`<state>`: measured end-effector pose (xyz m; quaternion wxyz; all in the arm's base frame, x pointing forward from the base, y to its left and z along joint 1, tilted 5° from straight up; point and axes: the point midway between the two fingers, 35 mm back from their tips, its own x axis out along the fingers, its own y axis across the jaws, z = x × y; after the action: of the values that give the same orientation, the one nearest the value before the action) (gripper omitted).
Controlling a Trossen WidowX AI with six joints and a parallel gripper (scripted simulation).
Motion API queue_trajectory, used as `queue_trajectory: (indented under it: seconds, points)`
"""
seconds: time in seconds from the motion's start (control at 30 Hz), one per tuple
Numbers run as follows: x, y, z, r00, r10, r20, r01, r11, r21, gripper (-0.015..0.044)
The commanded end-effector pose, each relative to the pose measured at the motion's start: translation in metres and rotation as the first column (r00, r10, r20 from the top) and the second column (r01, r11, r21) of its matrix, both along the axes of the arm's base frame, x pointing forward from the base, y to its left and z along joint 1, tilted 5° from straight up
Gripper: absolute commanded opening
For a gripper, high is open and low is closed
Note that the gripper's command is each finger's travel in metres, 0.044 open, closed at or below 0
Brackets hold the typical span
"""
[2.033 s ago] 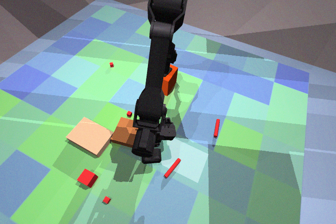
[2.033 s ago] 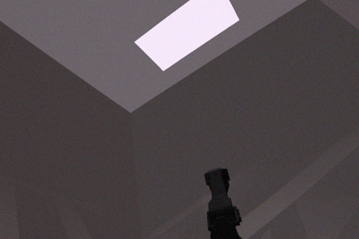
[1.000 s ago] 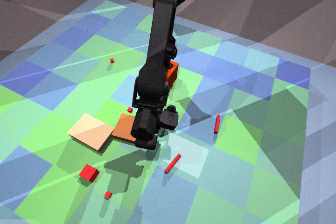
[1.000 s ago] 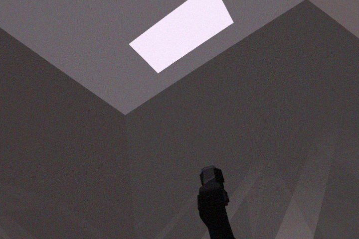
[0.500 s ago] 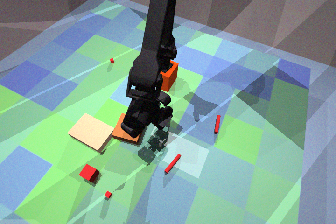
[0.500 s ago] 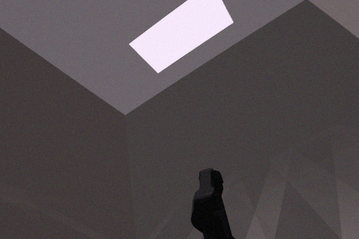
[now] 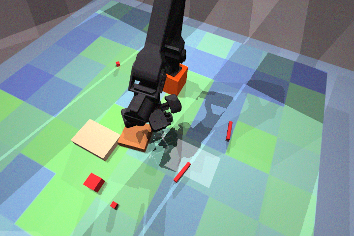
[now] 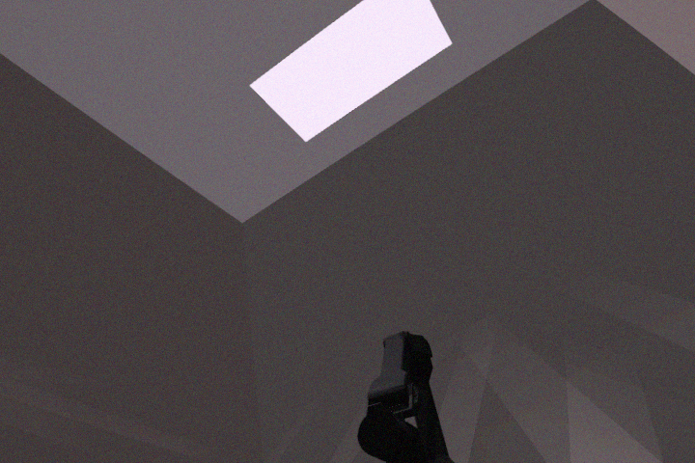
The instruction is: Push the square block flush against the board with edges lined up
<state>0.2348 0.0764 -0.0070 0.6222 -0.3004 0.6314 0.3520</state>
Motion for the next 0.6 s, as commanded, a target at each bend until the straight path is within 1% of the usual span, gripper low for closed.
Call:
queue_trajectory:
  seconds: [0.0, 0.2, 0.43, 0.57]
  points:
    - [-0.008, -0.008, -0.001, 0.988, -0.153, -0.009, 0.153, 0.988, -0.012, 0.0]
    - [-0.016, -0.017, -0.003, 0.936, -0.351, -0.018, 0.35, 0.936, -0.024, 0.0]
    - [-0.027, -0.027, -0.004, 0.827, -0.562, -0.025, 0.561, 0.827, -0.04, 0.0]
    - [-0.029, -0.03, -0.005, 0.797, -0.603, -0.026, 0.602, 0.798, -0.044, 0.0]
